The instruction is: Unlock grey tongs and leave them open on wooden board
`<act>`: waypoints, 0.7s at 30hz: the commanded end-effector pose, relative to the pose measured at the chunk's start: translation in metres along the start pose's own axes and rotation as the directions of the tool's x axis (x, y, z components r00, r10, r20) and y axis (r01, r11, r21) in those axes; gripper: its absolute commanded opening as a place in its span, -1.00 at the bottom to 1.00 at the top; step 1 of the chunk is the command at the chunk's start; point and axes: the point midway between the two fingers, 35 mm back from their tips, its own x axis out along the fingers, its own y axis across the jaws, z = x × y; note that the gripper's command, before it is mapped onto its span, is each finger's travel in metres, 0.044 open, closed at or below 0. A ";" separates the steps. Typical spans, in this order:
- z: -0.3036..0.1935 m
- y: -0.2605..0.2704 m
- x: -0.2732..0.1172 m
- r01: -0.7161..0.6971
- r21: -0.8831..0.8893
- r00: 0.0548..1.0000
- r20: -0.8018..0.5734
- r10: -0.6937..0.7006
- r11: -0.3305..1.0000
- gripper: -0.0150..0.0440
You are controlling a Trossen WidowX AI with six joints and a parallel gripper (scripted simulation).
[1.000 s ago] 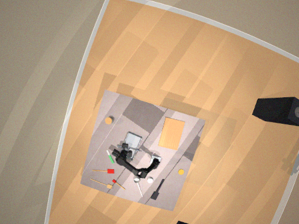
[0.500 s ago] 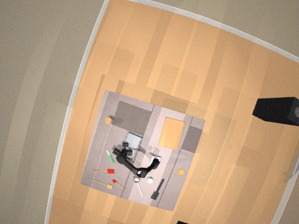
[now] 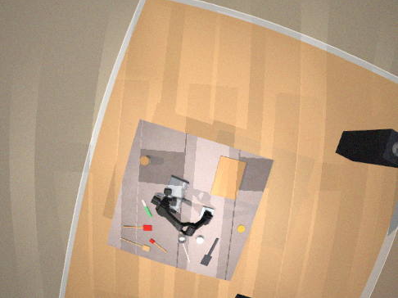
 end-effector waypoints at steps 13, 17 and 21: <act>0.001 0.000 0.013 0.000 0.000 1.000 0.001 0.000 1.000 0.56; 0.001 0.000 0.013 0.000 0.000 1.000 0.001 0.000 1.000 0.20; 0.001 0.000 0.013 0.000 0.000 1.000 0.001 0.000 1.000 -0.02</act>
